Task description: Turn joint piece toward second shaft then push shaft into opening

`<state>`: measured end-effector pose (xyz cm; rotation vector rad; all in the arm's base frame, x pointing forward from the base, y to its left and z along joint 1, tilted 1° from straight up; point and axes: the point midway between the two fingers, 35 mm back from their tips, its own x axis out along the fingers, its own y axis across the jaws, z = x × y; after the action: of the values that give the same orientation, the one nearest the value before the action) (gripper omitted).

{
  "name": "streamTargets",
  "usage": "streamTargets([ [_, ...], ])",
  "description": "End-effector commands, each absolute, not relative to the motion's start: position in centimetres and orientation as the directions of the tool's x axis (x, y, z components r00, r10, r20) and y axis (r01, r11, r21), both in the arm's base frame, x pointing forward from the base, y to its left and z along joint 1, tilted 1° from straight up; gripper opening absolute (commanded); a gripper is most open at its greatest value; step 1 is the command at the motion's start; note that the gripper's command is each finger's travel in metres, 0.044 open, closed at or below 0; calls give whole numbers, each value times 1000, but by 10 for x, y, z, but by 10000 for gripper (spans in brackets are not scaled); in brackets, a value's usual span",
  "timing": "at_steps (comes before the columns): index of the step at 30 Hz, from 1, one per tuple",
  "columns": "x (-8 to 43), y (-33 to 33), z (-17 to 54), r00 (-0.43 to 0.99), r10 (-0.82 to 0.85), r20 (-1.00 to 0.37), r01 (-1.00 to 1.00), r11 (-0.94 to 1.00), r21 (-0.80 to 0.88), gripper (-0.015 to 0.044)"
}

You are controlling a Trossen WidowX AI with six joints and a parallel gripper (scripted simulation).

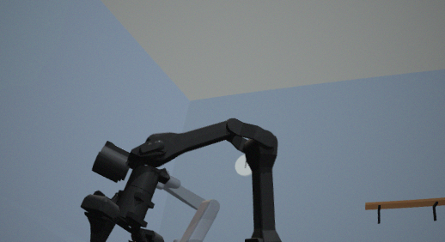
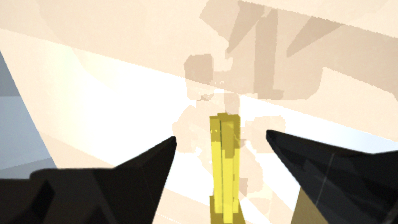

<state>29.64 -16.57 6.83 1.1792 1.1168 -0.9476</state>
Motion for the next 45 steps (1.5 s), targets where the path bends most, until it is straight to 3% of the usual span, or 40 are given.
streamTargets([
  [1,296,-164,58,201,16,-979,968,149,201,440],
  [10,298,-163,46,201,16,-979,968,148,201,440],
  [23,298,-163,46,201,16,-979,968,148,201,102],
  [35,298,-163,46,201,16,-979,968,148,201,102],
  [37,298,-163,46,201,16,-979,968,148,201,67],
  [45,298,-163,47,201,13,-979,968,152,201,67],
])
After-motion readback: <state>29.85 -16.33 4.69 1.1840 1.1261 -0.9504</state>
